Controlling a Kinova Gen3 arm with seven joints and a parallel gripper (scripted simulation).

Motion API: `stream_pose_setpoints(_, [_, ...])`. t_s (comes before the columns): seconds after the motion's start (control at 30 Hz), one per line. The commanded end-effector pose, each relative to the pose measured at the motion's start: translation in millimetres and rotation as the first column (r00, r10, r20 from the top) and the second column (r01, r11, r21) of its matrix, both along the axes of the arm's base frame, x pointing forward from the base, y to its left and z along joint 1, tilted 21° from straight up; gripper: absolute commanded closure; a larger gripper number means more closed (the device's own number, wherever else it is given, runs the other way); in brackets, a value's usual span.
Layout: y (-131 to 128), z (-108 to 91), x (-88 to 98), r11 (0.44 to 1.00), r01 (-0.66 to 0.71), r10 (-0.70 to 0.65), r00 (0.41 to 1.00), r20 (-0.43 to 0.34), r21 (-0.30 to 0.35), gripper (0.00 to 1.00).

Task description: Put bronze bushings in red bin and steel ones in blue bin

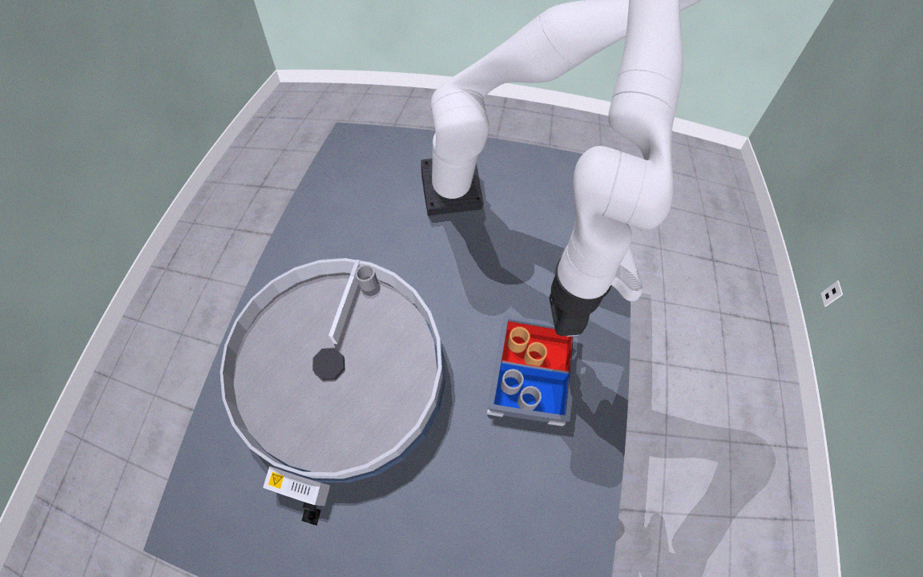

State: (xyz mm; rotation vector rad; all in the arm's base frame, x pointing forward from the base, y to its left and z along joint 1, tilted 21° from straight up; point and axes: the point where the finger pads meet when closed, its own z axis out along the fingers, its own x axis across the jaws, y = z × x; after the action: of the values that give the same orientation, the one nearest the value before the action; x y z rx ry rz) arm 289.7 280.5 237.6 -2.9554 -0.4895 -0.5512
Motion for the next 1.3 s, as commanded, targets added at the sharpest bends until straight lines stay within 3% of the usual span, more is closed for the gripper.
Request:
stream_pose_setpoints(0.0, [-1, -10.1, 5.5, 1.0, 0.009, -0.009, 1.0, -0.002, 0.001, 1.0])
stream_pose_setpoints(0.1, [2, -26.6, 11.4, 1.0, 0.009, -0.009, 1.0, -0.002, 0.001, 1.0])
stream_pose_setpoints(0.2, [2, -26.6, 11.4, 1.0, 0.009, -0.009, 1.0, -0.002, 0.001, 1.0])
stream_pose_setpoints(0.37, [6, -54.0, 21.2, 1.0, 0.009, -0.009, 1.0, -0.002, 0.001, 1.0])
stream_pose_setpoints(1.27, [8, -65.1, 25.3, 1.0, 0.009, -0.009, 1.0, -0.002, 0.001, 1.0])
